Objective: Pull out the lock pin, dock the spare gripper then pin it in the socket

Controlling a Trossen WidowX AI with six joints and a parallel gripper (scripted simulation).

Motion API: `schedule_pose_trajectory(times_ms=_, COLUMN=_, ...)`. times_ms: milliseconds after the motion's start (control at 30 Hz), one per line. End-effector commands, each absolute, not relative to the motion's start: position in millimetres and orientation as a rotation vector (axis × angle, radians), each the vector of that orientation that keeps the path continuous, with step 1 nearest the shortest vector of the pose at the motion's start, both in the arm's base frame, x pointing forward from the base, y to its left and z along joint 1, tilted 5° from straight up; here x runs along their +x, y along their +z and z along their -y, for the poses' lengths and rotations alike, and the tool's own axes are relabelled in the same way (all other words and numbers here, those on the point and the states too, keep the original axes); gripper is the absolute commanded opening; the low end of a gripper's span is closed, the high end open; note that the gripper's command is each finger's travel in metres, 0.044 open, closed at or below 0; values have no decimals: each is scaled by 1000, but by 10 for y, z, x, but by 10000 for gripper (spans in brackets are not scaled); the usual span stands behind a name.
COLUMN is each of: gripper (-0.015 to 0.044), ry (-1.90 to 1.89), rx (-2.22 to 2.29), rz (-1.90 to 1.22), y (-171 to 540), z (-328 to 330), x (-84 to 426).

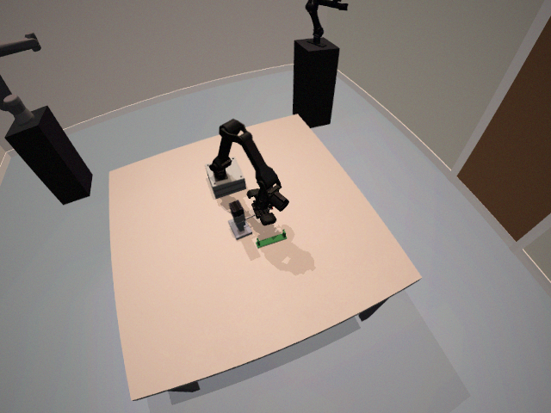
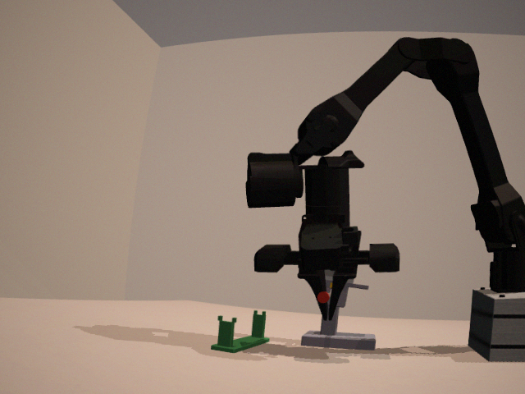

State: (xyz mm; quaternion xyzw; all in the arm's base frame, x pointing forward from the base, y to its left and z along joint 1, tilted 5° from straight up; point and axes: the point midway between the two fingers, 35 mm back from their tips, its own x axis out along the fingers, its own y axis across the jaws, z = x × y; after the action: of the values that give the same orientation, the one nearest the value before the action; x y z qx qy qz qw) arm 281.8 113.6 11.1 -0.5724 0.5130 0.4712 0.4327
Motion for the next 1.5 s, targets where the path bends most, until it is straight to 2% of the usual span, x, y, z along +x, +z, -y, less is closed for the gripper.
schedule_pose_trajectory(times_ms=0, gripper=0, ry=1178, rx=-1427, rz=-1270, y=128, z=-1110, x=2830)
schedule_pose_trajectory(times_ms=1467, gripper=0, ry=1208, rx=-1416, rz=-1294, y=95, z=-765, x=2866)
